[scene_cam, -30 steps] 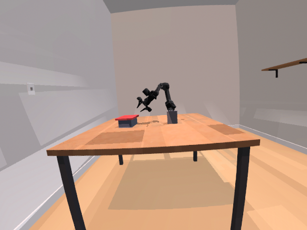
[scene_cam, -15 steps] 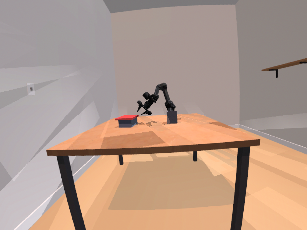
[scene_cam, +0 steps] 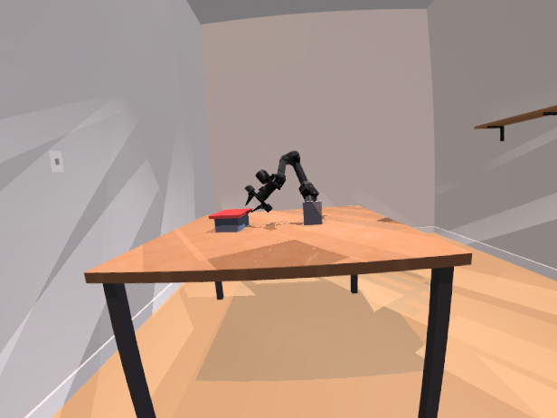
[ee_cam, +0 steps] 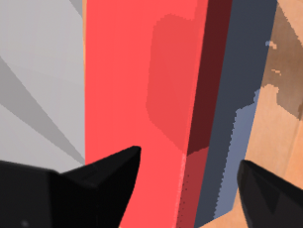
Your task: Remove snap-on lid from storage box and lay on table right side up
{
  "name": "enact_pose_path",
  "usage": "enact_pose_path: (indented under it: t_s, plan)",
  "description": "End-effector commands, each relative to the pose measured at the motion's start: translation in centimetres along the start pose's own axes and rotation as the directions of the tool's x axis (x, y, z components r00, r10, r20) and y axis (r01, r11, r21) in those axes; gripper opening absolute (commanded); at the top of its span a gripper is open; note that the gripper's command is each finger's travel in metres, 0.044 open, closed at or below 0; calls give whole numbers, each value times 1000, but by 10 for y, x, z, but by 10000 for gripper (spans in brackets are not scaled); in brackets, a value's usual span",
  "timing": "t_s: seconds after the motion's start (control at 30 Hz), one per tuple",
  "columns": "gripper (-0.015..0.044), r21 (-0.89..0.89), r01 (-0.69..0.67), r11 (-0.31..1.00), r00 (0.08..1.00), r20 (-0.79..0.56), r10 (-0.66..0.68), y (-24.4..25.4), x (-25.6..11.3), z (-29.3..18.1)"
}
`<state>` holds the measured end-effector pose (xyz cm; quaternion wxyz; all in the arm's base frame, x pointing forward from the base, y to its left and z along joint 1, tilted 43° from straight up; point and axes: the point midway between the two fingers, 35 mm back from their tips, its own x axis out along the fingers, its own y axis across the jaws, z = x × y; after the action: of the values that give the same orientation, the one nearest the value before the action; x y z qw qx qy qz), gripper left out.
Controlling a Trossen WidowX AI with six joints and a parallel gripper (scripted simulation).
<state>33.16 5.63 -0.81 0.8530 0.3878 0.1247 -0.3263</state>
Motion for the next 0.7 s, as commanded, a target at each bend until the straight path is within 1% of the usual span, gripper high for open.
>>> enact_pose_path:
  t_s: [0.0,0.67]
  plan:
    - [235,-4,-3,1000,1000,-4,3,1,7,-1]
    - [235,-6,-11,1000,1000,3,11,0,36,2]
